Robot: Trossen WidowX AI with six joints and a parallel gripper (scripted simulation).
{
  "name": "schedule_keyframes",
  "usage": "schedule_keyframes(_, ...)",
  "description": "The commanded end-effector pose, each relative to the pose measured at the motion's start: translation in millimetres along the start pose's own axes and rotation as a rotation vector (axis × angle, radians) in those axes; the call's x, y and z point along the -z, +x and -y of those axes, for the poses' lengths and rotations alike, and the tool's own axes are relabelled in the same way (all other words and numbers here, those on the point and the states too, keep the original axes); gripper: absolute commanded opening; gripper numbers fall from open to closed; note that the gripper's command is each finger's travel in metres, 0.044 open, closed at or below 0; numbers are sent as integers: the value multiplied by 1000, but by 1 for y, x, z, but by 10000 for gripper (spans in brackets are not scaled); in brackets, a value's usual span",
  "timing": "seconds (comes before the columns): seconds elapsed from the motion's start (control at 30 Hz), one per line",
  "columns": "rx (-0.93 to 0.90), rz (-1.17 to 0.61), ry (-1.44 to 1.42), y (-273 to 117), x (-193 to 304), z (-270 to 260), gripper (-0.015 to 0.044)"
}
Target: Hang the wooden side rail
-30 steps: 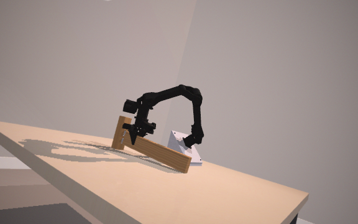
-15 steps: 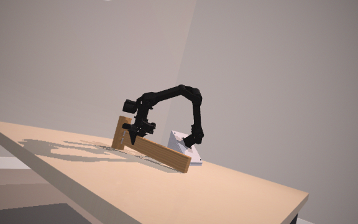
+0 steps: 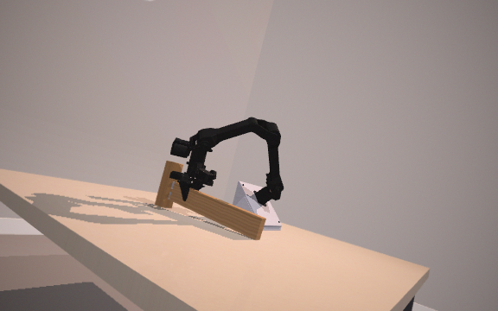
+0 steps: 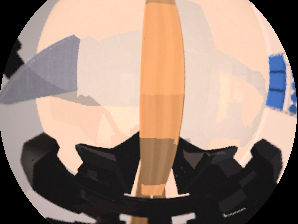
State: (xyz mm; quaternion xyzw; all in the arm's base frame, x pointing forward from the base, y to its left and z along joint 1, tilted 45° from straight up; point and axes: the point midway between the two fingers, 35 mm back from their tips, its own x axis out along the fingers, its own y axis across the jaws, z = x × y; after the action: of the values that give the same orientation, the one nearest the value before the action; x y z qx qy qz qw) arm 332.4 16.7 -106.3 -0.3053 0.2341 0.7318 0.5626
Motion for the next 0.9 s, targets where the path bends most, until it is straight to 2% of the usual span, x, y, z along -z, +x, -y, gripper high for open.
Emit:
schedule_keyframes(0.0,16,-9,-3,-6,5,3,0)
schedule_keyframes(0.87,16,-10,-3,-6,7,3,0)
